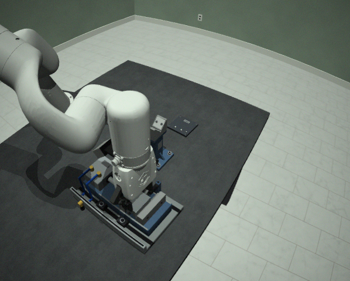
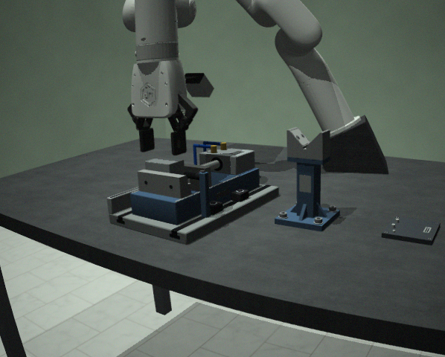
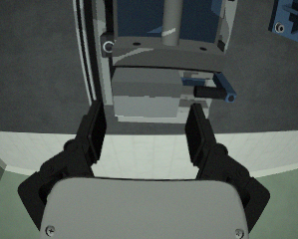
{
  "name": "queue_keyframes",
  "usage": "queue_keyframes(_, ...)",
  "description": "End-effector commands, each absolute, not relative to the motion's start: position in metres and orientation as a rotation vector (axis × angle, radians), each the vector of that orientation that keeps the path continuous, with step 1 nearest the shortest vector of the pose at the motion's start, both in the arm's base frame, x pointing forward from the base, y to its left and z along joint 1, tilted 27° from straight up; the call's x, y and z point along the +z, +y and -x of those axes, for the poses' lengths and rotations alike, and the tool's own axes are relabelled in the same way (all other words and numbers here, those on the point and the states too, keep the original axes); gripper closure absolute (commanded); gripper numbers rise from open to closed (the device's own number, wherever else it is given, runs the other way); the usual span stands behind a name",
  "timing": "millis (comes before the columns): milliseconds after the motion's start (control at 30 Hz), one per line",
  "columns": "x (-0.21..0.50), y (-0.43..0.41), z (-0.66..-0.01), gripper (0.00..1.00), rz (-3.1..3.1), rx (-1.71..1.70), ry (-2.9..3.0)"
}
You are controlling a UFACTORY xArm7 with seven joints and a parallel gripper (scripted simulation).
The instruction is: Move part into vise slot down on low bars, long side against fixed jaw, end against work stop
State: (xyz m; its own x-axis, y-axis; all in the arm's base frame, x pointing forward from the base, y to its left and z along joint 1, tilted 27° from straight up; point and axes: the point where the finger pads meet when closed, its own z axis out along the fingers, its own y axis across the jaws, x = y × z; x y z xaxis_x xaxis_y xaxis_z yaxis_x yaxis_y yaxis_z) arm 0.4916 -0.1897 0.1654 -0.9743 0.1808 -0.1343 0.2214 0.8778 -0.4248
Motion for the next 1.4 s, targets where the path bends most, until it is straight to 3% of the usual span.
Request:
queue_keyframes(0,0.18,-0.183,-0.492,0.19,-0.315,-0.684,2.953)
queue_keyframes(767,0.206,-0.17,-0.491,0.19,-0.315,-0.684,2.953)
queue_keyframes(800,0.206,-0.17,-0.491,1.0,-0.315,-0.684,2.953)
queue_keyframes(1367,0.206,-0.17,-0.491,1.0,-0.315,-0.684,2.953)
